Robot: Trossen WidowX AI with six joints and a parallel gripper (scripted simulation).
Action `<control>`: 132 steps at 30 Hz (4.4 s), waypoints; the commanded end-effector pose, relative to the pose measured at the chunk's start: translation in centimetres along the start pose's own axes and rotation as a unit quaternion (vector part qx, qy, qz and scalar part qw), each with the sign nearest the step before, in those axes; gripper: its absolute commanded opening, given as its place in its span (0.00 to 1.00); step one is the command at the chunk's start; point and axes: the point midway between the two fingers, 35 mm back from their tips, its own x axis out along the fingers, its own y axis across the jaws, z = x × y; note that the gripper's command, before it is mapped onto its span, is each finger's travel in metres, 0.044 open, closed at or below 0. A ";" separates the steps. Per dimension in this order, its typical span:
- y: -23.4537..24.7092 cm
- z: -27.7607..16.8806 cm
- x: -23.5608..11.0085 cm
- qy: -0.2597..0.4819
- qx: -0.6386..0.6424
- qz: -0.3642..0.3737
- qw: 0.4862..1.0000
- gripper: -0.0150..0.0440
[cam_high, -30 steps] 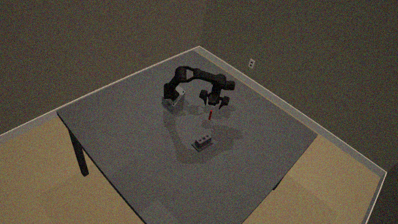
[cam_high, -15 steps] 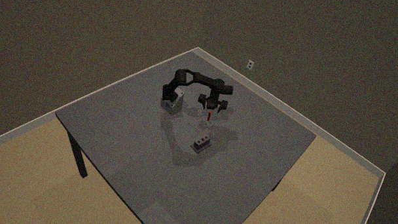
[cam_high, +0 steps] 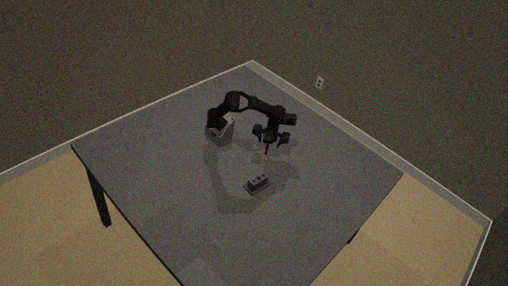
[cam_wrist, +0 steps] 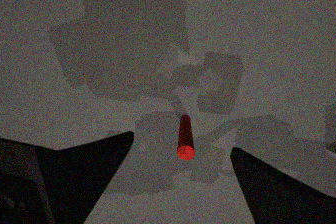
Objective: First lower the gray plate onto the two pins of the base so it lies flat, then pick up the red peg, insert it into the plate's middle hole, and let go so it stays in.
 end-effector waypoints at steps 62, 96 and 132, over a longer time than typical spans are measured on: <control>0.2 -0.1 -4.2 -0.001 -0.005 -0.003 1.000 0.25; 2.0 6.2 -5.3 0.013 -0.011 0.001 1.000 0.25; 2.4 16.9 -5.3 0.004 -0.007 0.003 1.000 0.25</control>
